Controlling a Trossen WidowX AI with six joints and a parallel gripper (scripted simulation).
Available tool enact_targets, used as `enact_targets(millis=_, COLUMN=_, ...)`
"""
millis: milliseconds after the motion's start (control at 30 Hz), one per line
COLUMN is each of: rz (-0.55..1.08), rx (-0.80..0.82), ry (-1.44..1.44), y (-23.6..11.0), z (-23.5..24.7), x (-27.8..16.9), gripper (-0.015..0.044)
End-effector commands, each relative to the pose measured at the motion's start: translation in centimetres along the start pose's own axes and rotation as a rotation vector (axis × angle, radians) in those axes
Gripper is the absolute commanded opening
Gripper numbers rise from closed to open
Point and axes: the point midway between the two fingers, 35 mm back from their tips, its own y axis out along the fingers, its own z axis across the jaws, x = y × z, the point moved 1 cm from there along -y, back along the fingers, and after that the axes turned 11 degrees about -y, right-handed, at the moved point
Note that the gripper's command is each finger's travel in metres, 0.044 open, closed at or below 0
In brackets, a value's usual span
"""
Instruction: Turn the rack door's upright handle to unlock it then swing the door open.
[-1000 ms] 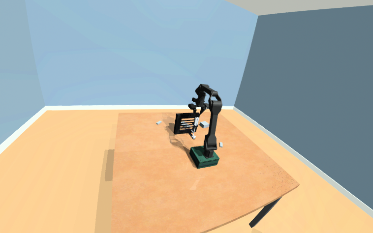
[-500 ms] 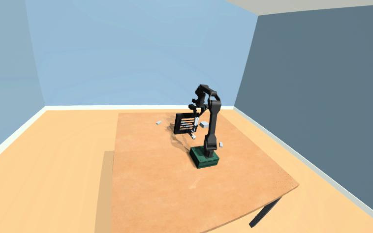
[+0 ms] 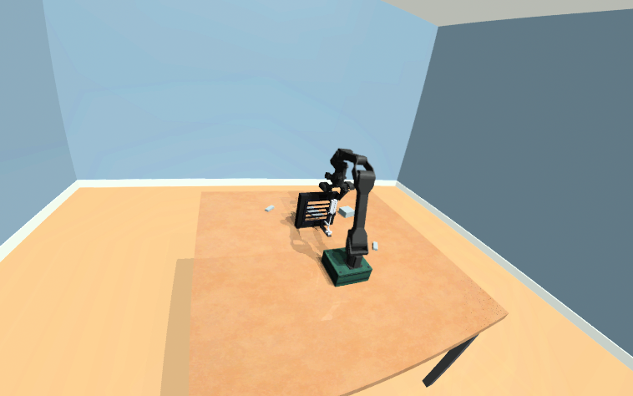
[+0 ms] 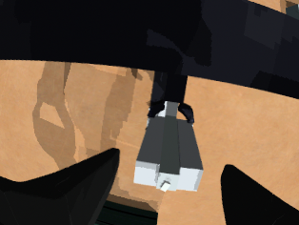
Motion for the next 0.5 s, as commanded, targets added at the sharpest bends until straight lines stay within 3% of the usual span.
enact_targets(millis=0, rz=0.006, rx=0.006, ry=-0.003, y=0.9, z=0.1, x=-0.1, gripper=0.0281)
enact_targets(millis=467, rz=0.006, rx=0.006, ry=-0.003, y=3.2, z=0.2, x=-0.3, gripper=0.0281)
